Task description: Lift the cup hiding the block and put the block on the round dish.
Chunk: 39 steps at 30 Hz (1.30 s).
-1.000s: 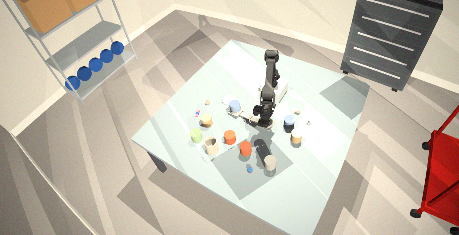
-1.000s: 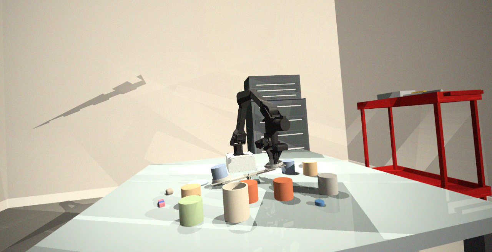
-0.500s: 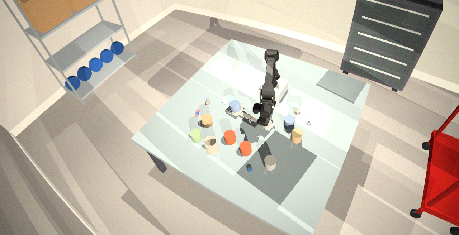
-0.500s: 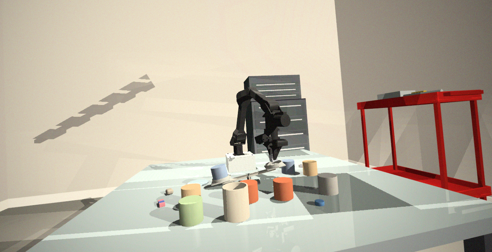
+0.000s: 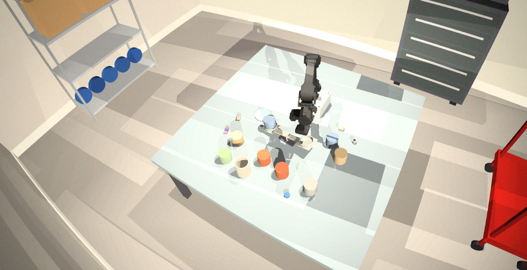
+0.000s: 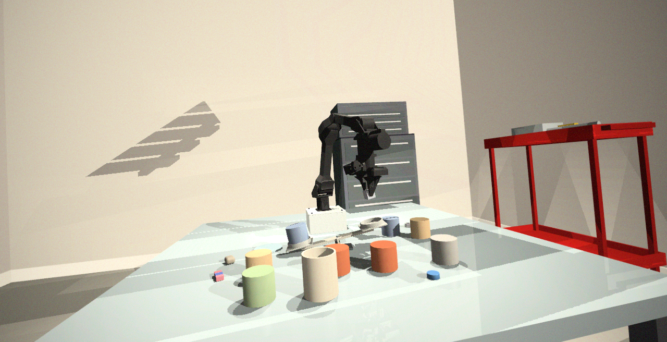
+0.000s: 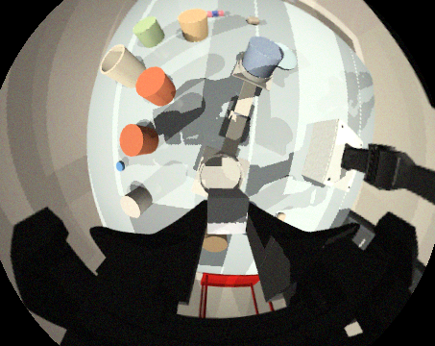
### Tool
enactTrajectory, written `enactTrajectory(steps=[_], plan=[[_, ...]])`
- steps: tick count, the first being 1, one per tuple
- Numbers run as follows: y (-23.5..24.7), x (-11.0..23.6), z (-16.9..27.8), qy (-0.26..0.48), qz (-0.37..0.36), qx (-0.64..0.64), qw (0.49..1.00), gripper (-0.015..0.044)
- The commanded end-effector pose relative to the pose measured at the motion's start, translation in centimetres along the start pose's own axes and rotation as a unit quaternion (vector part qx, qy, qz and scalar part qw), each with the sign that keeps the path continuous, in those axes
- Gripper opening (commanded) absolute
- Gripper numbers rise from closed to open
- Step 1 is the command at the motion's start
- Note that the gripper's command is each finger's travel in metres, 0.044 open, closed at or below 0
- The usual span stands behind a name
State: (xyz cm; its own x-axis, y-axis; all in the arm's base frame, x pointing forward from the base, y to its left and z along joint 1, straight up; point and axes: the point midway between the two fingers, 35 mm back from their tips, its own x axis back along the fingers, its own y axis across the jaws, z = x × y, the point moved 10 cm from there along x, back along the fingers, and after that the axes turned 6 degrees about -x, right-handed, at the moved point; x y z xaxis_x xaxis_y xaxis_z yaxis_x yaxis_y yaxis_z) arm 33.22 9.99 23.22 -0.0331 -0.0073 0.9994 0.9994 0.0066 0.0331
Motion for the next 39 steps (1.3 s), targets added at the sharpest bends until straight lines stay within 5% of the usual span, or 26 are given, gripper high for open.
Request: enactTrajectory(steps=[1,20,39], plan=[[0.4,-0.1,-1.5,0.001,-0.001,-0.001,1.0,0.0],[0.9,-2.9,-13.4,-0.004,-0.012,0.007,1.0,0.0],[-4.0,-5.6,-25.4,-0.014,-0.006,-0.013,1.0,0.0]])
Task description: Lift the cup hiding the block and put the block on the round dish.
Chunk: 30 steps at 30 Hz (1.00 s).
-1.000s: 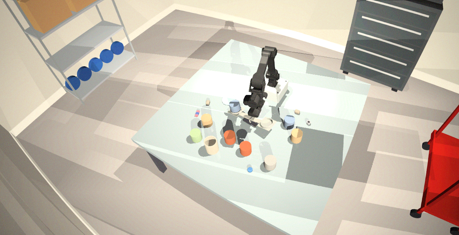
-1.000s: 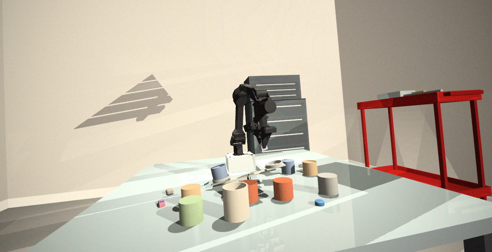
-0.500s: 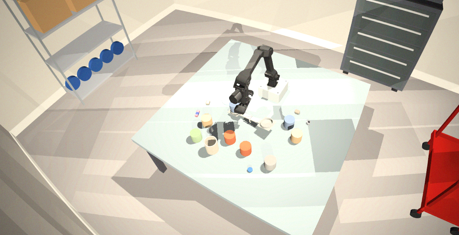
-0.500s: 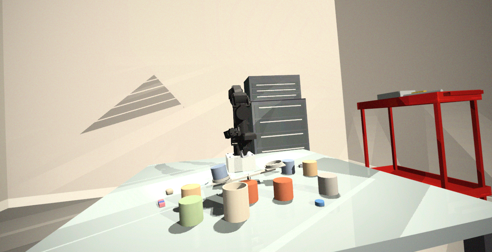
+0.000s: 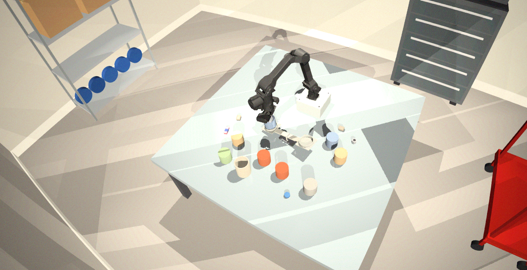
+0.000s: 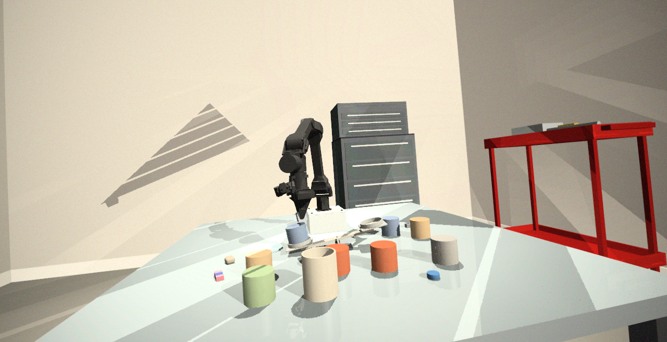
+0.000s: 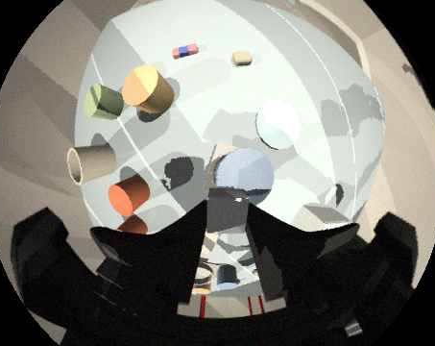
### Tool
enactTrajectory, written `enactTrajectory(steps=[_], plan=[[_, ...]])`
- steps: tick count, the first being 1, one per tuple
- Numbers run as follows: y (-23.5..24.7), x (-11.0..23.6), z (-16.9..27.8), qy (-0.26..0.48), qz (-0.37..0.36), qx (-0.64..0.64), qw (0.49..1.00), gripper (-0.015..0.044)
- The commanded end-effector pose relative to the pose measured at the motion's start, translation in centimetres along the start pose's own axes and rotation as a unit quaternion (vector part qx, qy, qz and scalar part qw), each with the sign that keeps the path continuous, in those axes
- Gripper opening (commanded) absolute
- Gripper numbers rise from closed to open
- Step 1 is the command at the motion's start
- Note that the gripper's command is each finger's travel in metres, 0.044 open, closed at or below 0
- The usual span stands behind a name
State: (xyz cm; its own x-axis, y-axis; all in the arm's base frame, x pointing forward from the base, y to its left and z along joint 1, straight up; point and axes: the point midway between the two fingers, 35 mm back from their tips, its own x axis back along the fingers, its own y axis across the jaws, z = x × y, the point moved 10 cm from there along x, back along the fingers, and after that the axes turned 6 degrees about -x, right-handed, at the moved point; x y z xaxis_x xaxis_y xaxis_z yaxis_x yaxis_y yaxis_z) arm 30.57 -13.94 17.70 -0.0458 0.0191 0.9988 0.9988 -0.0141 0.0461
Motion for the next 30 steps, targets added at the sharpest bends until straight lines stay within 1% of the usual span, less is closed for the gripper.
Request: enactTrajectory(steps=[1,20,26,30], plan=[[-1.3,-0.5,-2.1,-0.002,0.002,-0.004,1.0,0.0],[-9.4,-4.0,-11.1,-0.003,0.012,0.008,1.0,0.0],[-10.1,-4.6,-11.7,-0.003,0.013,0.01,1.0,0.0],[-10.1,-6.4,-11.7,-0.003,0.013,0.01,1.0,0.0]])
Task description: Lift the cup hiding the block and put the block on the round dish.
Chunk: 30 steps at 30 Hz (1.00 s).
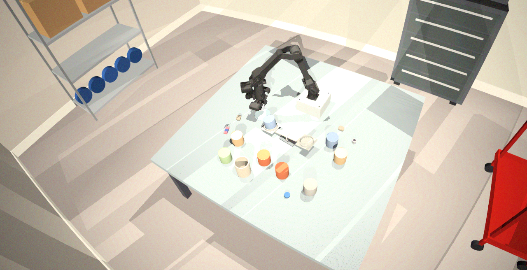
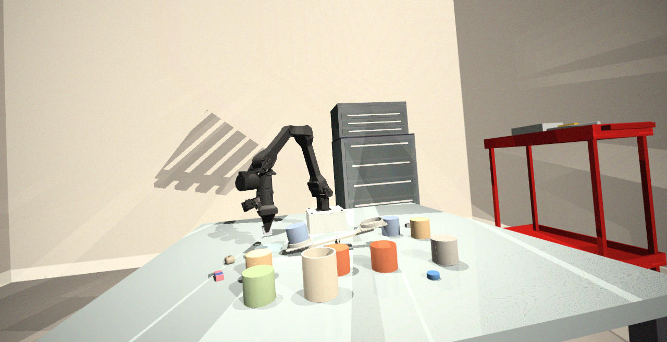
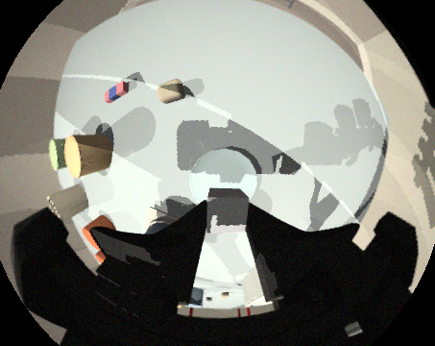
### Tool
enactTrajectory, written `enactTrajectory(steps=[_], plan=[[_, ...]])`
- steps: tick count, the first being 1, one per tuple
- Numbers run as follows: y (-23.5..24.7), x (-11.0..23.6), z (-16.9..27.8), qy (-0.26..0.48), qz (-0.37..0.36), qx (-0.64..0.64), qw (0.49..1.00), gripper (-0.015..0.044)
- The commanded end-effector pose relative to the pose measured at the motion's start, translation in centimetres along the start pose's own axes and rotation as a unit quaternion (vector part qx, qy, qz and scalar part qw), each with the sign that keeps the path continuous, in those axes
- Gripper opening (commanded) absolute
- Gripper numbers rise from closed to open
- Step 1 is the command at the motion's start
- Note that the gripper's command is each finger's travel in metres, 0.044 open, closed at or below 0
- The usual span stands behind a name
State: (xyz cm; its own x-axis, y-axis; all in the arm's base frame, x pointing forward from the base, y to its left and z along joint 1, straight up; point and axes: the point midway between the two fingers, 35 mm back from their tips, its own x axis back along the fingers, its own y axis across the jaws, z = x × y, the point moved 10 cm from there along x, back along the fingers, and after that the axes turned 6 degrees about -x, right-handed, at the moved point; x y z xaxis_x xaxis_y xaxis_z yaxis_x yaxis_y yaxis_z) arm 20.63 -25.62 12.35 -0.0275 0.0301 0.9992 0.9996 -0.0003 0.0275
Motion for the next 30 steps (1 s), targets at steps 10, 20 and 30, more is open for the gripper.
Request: enactTrajectory(steps=[10,20,30], plan=[[-0.2,-3.5,0.1,0.003,0.004,0.003,1.0,0.0],[-0.2,-5.1,0.1,0.003,0.004,0.003,1.0,0.0],[-0.2,-4.8,0.1,0.004,0.004,0.0,1.0,0.0236]])
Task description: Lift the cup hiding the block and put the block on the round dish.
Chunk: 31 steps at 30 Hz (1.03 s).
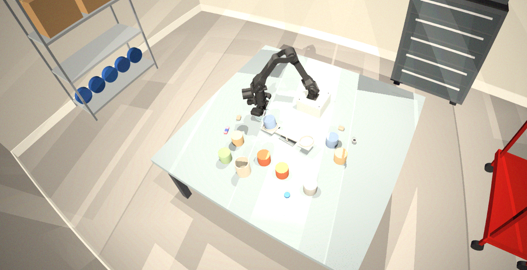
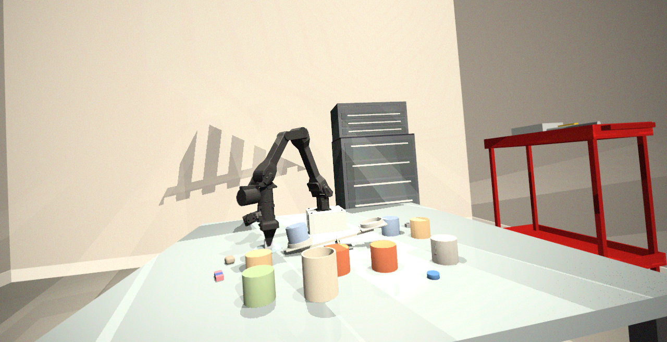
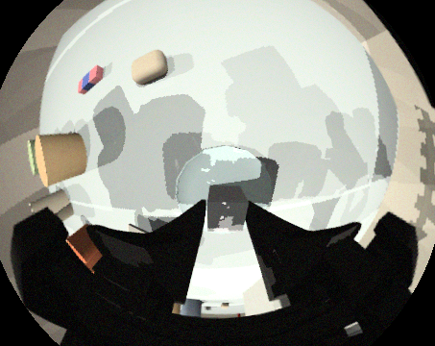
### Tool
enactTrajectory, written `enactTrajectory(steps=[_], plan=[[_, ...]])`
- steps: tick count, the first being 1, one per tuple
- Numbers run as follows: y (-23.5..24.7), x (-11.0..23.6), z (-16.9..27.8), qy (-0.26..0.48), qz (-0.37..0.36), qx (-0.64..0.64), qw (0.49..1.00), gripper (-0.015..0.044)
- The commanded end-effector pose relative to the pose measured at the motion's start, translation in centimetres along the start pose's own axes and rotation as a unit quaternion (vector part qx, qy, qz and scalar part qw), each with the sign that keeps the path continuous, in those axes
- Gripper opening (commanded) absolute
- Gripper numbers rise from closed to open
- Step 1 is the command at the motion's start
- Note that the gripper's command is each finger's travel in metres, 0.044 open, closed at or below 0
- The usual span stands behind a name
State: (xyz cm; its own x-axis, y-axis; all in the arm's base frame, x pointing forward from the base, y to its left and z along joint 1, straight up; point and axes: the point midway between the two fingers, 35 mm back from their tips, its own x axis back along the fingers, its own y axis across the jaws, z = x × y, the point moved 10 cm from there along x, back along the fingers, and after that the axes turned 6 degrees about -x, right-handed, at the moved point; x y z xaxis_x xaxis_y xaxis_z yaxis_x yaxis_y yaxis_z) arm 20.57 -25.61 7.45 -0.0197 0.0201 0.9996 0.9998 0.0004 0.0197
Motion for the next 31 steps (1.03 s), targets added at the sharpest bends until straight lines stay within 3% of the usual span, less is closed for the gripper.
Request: enactTrajectory(steps=[1,8,11,16,20,31], plan=[[0.0,0.1,0.0,-0.001,0.0,0.0,1.0,0.0263],[0.1,1.3,-0.1,-0.001,0.0,0.001,1.0,0.044],[0.0,5.4,0.0,-0.002,0.0,0.002,1.0,0.044],[0.0,6.0,0.0,-0.002,0.0,0.002,1.0,0.044],[-0.1,10.0,0.2,-0.004,-0.003,0.0,1.0,0.044],[-0.1,10.2,0.2,-0.004,-0.003,0.0,1.0,0.044]])
